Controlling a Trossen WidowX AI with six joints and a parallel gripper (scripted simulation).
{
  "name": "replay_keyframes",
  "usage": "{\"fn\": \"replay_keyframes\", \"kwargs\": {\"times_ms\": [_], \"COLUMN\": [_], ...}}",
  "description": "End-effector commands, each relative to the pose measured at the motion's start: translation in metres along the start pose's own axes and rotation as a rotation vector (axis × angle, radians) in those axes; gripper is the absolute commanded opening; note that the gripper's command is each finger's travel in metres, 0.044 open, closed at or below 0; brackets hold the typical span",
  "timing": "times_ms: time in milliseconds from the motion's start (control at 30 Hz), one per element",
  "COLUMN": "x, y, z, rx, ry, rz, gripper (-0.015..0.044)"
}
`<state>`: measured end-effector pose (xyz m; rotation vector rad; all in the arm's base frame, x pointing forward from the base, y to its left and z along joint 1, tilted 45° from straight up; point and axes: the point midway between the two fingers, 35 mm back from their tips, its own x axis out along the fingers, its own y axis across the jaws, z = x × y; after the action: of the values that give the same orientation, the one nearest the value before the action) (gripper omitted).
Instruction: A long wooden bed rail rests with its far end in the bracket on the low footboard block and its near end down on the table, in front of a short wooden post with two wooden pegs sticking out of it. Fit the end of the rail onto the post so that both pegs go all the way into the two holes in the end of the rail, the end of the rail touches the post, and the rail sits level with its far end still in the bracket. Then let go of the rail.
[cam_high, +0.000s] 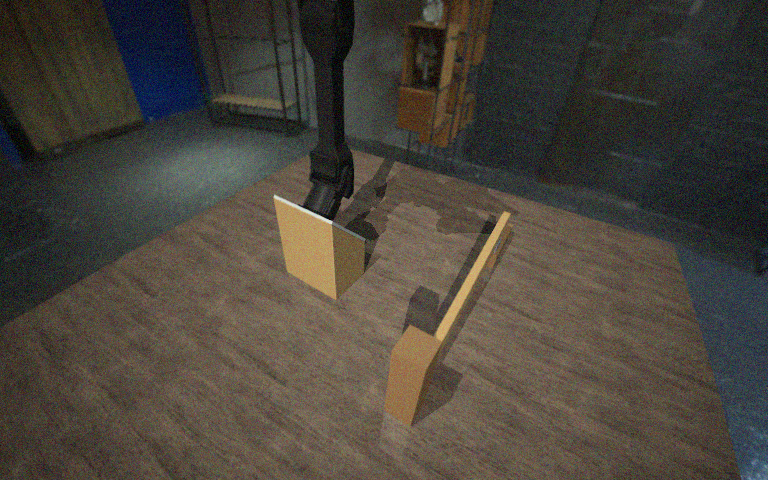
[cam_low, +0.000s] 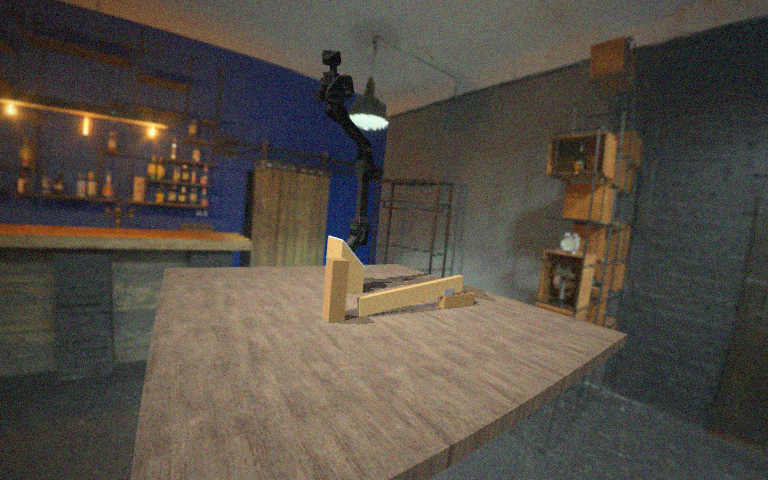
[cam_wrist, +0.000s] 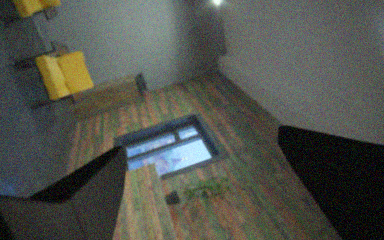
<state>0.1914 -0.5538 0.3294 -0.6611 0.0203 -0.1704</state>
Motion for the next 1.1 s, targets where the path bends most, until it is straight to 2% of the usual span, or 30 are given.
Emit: {"fn": "replay_keyframes", "kwargs": {"times_ms": [0, 33, 267, 600, 833, 1067], "x": [0.002, 0.009, 0.098, 0.188, 0.209, 0.190], "y": [0.002, 0.006, 0.087, 0.246, 0.371, 0.493], "z": [0.000, -0.002, -0.013, -0.004, 0.018, 0.048], "rx": [0.002, 0.007, 0.067, 0.115, 0.093, 0.031], "ry": [0.000, -0.001, 0.003, 0.042, 0.069, 0.077], "rz": [0.003, 0.011, 0.150, 0.437, 0.689, 0.980], "gripper": [0.0426, 0.0440, 0.0440, 0.0440, 0.0440, 0.0440]}}
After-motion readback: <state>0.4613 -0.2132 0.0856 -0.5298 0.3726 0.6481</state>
